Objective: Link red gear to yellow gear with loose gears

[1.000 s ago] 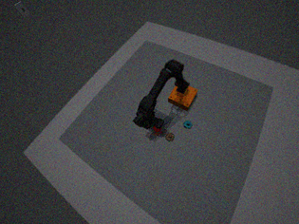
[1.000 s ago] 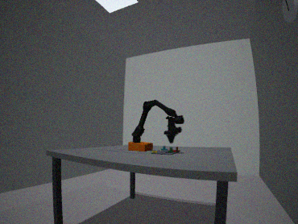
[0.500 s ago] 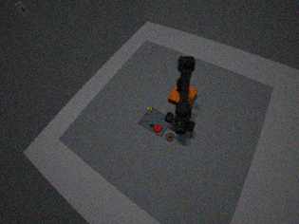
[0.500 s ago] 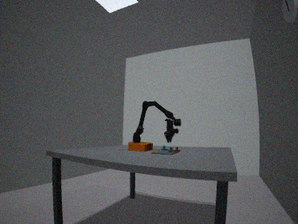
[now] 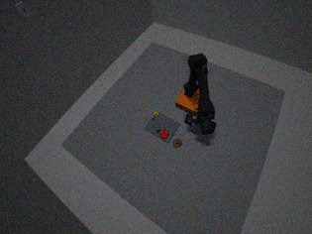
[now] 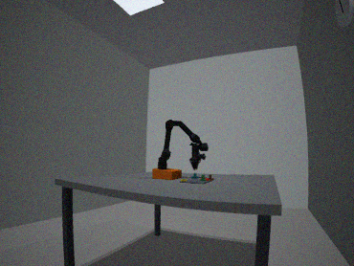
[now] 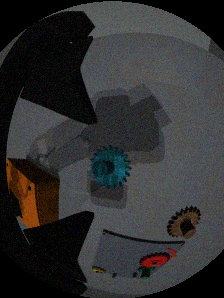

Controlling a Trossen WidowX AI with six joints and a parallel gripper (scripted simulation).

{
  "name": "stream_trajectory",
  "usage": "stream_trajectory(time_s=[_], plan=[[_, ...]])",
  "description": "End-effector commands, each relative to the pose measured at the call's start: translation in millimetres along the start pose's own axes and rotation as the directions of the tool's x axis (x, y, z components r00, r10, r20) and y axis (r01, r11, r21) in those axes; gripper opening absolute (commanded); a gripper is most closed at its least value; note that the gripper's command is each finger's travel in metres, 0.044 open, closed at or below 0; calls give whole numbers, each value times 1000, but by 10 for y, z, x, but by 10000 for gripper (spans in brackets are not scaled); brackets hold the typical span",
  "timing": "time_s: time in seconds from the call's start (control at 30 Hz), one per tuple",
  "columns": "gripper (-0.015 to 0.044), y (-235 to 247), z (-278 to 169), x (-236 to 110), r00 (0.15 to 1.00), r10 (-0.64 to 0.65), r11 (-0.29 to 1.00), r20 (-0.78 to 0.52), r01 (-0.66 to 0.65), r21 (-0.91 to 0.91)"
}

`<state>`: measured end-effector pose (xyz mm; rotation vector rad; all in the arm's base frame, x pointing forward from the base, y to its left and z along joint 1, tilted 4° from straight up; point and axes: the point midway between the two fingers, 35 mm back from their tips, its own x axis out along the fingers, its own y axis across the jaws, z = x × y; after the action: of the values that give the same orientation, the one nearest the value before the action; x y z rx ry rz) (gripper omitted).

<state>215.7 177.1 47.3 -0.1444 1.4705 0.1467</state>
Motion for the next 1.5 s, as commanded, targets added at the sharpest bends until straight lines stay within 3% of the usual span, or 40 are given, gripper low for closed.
stream_trajectory(time_s=[0.0, 1.03, 1.47], plan=[[440, -11, -33, 130, 1000, -10, 1000, -8, 10, 3], [440, -14, -36, 402, 1000, -10, 1000, -8, 10, 3], [99, -14, -36, 402, 1000, -10, 1000, -8, 10, 3]])
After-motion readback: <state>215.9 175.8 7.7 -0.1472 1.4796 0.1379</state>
